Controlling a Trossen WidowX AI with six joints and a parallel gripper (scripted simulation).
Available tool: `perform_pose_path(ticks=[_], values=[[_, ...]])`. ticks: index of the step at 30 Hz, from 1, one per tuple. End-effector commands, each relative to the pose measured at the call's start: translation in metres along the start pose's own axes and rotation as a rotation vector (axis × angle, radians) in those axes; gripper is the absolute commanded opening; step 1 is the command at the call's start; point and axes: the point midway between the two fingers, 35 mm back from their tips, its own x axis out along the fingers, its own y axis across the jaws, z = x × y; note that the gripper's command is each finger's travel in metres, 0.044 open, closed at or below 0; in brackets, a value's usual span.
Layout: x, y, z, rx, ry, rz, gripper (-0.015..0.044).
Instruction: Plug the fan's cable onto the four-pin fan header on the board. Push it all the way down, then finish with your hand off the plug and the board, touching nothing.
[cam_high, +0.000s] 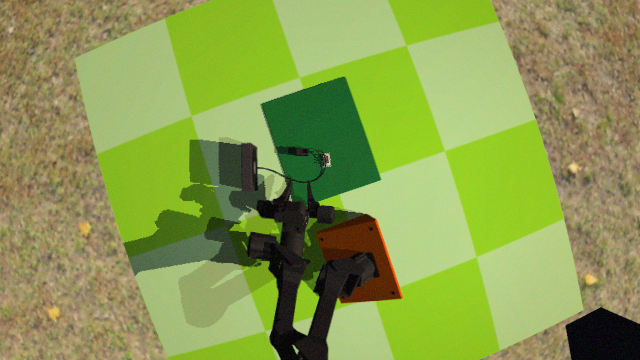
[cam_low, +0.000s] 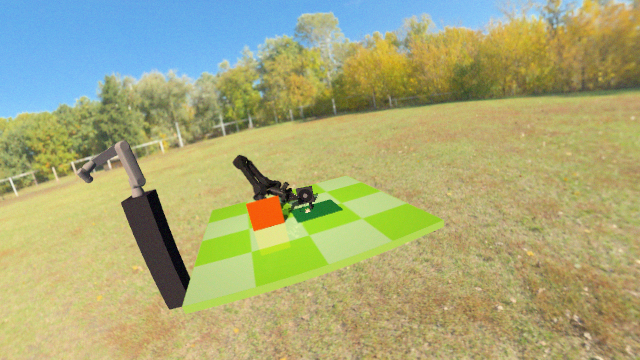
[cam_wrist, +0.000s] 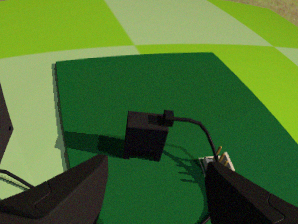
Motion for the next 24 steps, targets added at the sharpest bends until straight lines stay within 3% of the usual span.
perform_pose_path(ticks=[1, 24], values=[[0.006, 0.000, -0.002, -0.064, 0.066, -0.045, 0.0205], [0.024, -0.015, -0.010, -0.277, 0.515, -0.214, 0.0205]])
